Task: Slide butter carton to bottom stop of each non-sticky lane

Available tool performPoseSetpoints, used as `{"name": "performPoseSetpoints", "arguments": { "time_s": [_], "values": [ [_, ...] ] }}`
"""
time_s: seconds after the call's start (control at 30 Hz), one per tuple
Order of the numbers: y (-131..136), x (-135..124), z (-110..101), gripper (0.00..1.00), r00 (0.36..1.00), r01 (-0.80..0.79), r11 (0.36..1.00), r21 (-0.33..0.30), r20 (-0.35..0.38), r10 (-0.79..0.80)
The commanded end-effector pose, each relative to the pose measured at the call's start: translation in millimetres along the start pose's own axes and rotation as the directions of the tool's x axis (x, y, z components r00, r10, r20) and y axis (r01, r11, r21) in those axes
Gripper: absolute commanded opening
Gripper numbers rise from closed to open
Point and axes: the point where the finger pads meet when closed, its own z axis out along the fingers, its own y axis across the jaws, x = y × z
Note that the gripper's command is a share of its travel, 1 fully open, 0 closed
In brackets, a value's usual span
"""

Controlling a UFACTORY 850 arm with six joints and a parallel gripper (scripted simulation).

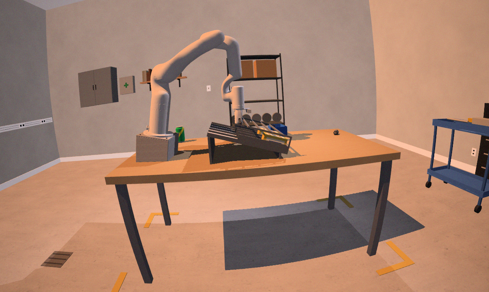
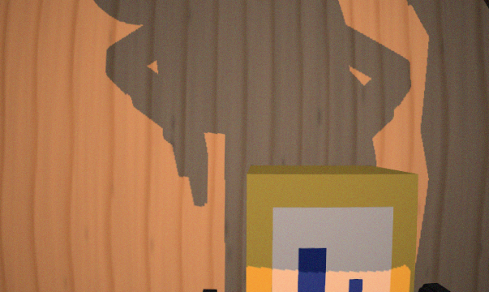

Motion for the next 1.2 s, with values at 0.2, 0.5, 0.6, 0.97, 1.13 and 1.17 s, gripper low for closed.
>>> {"name": "performPoseSetpoints", "arguments": {
  "time_s": [0.2,0.5,0.6,0.97,1.13,1.17],
  "values": [
    [0.8,1.3,33.1,0.9,1.0,0.0,1.0,0.001,-0.001,0.0],
    [0.8,1.3,33.1,0.9,1.0,0.0,1.0,0.001,-0.001,0.0],
    [0.8,1.3,33.1,0.9,1.0,0.0,1.0,0.001,-0.001,0.0],
    [0.7,1.5,32.8,0.0,1.0,0.0,1.0,0.002,0.002,0.0],
    [0.7,1.5,32.8,0.0,1.0,0.0,1.0,0.002,0.002,0.0],
    [0.7,1.5,32.8,0.0,1.0,0.0,1.0,0.002,0.002,0.0]
  ]
}}
